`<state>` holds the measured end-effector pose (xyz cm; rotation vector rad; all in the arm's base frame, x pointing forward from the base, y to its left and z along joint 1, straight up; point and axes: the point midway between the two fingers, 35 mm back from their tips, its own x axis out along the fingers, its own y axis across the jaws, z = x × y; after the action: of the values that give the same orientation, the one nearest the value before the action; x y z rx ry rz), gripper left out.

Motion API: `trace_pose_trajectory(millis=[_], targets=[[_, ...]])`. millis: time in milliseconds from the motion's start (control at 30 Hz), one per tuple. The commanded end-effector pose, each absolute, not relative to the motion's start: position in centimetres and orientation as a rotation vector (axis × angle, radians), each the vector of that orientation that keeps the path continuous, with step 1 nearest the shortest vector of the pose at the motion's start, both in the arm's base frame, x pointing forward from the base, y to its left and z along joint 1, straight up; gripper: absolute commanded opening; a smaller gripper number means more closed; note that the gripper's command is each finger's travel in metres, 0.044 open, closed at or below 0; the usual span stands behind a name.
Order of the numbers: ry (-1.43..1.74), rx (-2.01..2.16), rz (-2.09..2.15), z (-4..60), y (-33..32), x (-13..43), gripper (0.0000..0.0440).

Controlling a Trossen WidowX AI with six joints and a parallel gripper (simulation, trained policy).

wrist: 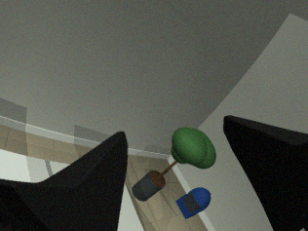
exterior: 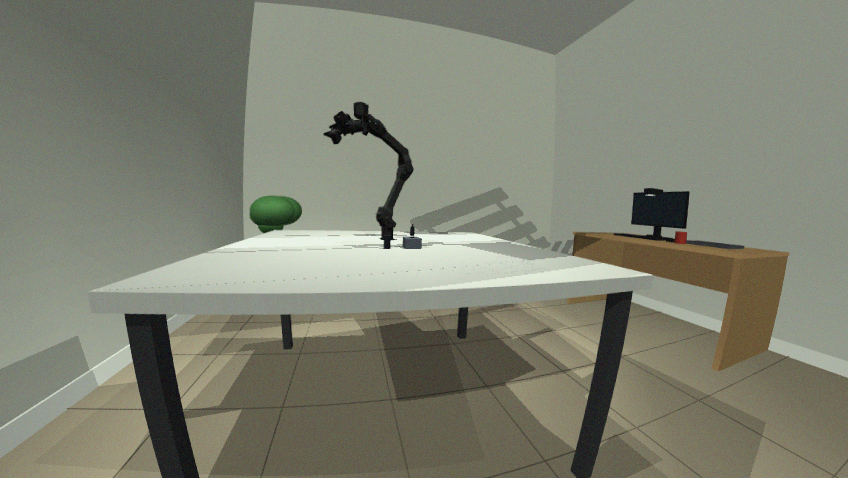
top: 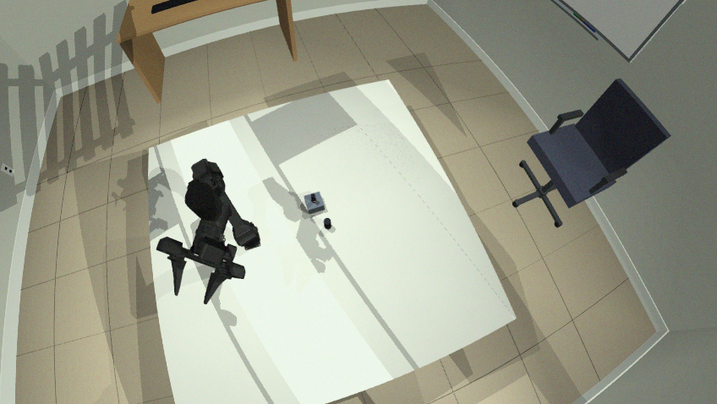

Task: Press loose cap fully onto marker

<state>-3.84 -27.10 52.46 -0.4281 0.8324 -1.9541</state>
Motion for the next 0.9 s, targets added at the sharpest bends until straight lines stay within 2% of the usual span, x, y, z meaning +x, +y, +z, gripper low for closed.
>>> trace_pose_trajectory(millis=[0,867], targets=[[0.827,-0.415,-1.925,51.8,-27.6,-3.1,0.03],[0.787,-0.306,-1.712,47.0,-29.8,3.6,0.0304]])
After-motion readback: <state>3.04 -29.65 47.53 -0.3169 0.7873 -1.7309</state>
